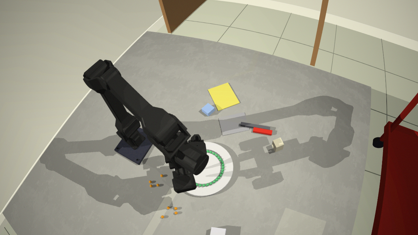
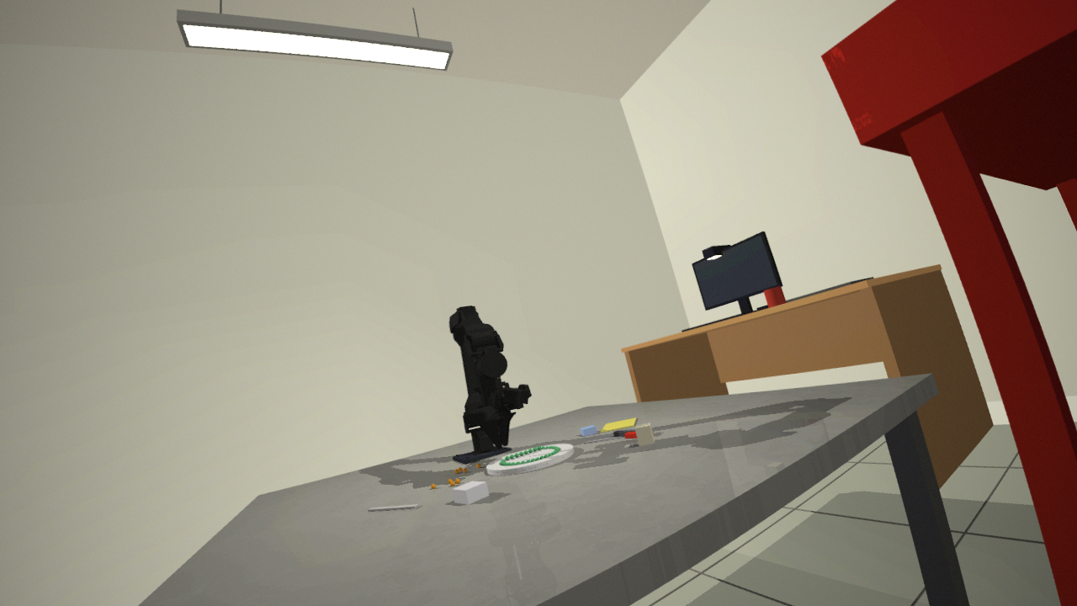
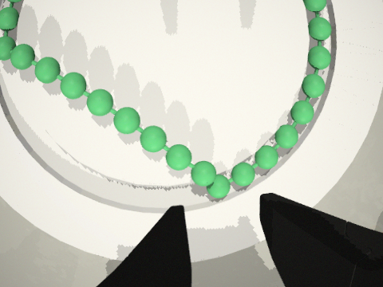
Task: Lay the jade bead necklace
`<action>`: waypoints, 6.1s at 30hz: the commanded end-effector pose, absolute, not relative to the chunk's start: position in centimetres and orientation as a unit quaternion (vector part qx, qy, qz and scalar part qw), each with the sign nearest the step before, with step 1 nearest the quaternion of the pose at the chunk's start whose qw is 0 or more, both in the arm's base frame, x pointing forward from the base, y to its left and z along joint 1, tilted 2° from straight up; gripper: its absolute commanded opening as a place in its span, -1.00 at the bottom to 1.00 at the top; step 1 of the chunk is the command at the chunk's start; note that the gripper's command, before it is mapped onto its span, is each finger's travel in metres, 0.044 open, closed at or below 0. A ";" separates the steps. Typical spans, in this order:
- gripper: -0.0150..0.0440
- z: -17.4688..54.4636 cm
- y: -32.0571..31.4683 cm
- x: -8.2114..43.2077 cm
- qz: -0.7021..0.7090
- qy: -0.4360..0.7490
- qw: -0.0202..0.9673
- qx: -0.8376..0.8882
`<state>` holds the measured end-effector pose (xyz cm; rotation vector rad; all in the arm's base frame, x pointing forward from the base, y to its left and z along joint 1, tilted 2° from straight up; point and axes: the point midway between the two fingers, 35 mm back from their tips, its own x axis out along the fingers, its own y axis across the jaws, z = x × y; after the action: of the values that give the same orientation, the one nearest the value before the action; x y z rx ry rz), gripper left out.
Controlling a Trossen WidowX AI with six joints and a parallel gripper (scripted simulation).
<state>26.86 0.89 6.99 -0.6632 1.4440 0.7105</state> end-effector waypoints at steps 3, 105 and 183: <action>-0.08 8.0 1.3 26.8 0.518 0.480 0.499 -0.501; -0.49 4.8 0.9 25.8 0.518 0.481 0.499 -0.501; -0.08 6.8 10.3 25.3 0.472 0.527 0.547 -0.449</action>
<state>25.49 10.26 7.61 -1.0711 1.2354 1.1191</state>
